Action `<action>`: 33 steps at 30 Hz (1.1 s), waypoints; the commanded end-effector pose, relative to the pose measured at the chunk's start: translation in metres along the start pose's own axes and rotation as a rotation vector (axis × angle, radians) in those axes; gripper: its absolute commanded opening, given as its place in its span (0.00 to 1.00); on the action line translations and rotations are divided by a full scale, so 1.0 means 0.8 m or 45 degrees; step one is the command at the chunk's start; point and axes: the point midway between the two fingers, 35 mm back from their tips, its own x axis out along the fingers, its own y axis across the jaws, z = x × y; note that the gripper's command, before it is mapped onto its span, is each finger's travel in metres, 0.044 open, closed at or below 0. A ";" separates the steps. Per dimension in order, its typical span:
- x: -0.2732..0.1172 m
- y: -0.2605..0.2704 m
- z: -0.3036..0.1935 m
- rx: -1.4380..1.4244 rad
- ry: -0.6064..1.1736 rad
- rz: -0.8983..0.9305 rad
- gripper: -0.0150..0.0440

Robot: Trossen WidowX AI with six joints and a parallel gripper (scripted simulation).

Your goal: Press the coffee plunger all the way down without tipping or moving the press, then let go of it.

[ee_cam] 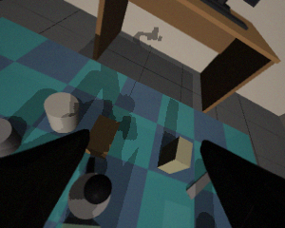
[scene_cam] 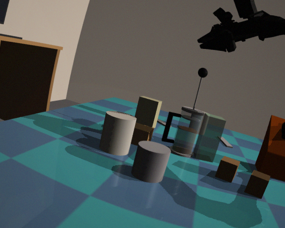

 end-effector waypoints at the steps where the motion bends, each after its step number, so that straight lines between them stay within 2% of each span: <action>1: -0.053 0.016 -0.038 0.303 -0.075 0.154 1.00; 4: -0.060 0.020 -0.046 0.353 -0.089 0.182 1.00; 13: -0.021 0.042 -0.102 0.352 -0.091 0.184 1.00; 33: 0.010 0.046 -0.099 0.350 -0.088 0.183 1.00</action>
